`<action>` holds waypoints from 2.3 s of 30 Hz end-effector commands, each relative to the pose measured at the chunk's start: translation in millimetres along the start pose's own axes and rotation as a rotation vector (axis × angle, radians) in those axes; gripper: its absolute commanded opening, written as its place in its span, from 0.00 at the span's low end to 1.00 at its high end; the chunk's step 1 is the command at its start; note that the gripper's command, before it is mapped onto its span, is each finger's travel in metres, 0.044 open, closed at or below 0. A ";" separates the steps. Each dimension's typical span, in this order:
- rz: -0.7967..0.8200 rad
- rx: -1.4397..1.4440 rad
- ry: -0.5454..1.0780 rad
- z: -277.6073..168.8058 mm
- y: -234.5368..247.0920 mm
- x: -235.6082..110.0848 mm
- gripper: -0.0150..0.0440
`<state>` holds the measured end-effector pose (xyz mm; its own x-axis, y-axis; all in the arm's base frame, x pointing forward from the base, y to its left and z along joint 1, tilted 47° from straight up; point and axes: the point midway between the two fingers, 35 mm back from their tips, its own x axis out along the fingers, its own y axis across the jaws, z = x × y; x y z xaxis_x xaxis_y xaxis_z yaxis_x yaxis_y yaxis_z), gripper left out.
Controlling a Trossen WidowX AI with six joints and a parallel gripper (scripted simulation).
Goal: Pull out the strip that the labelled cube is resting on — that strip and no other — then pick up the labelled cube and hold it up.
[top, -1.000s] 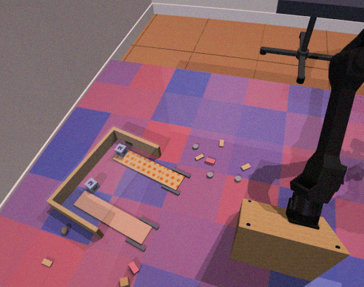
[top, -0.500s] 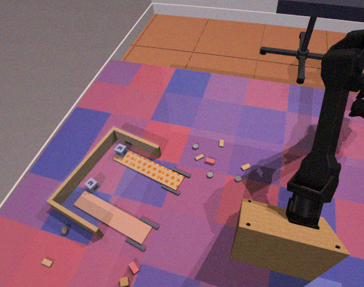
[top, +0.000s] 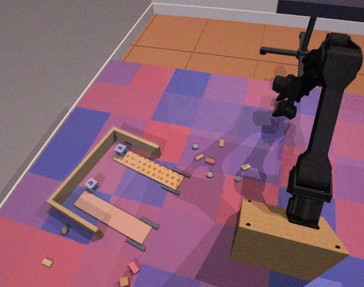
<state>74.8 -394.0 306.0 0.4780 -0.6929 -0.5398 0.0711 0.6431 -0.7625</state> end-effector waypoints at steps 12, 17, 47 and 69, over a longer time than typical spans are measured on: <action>0.117 -0.126 -0.121 161.7 123.3 82.8 0.93; 0.136 -0.123 -0.136 211.1 186.2 91.5 0.93; 0.059 0.024 -0.476 274.3 483.4 -72.2 0.93; 0.033 0.147 0.356 279.3 427.7 42.9 0.25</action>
<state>361.2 -3.6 51.2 0.4691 -0.6586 -0.5885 0.0922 0.6992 -0.7090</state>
